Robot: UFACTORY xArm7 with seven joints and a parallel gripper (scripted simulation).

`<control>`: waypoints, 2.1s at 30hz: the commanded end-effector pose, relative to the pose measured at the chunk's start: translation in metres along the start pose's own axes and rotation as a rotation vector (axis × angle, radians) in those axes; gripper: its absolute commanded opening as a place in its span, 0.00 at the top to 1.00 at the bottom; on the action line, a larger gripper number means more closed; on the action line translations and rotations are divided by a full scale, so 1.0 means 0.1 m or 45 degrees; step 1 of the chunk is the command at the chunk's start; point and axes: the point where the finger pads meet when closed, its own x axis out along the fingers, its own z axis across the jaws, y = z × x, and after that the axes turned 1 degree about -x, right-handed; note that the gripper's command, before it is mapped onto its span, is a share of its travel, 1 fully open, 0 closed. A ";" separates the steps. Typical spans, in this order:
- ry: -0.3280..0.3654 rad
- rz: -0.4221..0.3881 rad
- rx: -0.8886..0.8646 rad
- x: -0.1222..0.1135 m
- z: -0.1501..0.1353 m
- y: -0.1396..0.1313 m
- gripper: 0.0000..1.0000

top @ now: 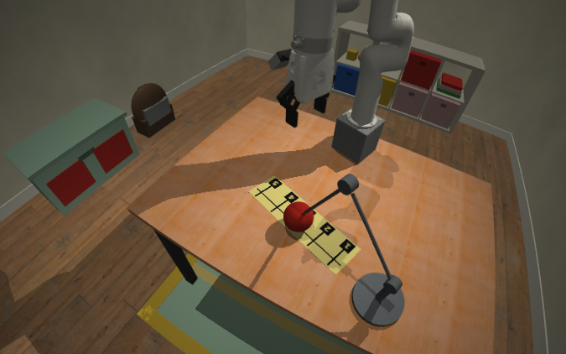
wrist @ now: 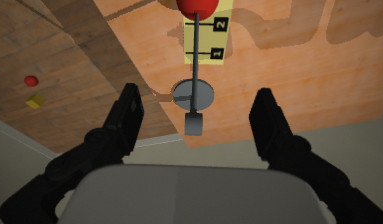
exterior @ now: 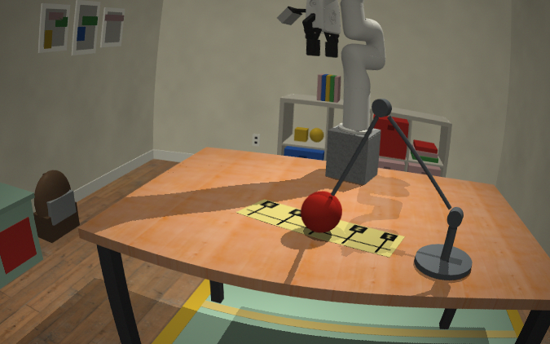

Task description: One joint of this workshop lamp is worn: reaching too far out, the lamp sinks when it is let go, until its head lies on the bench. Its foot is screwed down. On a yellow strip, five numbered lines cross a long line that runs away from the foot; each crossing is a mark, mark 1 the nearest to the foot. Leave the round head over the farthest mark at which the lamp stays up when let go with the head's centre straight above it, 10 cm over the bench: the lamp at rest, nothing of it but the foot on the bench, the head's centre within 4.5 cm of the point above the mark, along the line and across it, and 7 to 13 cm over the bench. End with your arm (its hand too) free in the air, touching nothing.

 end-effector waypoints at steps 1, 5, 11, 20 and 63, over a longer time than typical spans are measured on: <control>0.004 -0.108 -0.003 -0.01 -0.01 -0.01 0.00; 0.005 -0.150 -0.002 -0.01 -0.01 -0.01 0.00; 0.010 -0.265 -0.001 -0.01 -0.01 -0.01 0.00; 0.017 -0.419 0.001 -0.01 -0.01 -0.01 0.00; 0.037 -0.752 0.009 1.33 0.00 0.05 0.00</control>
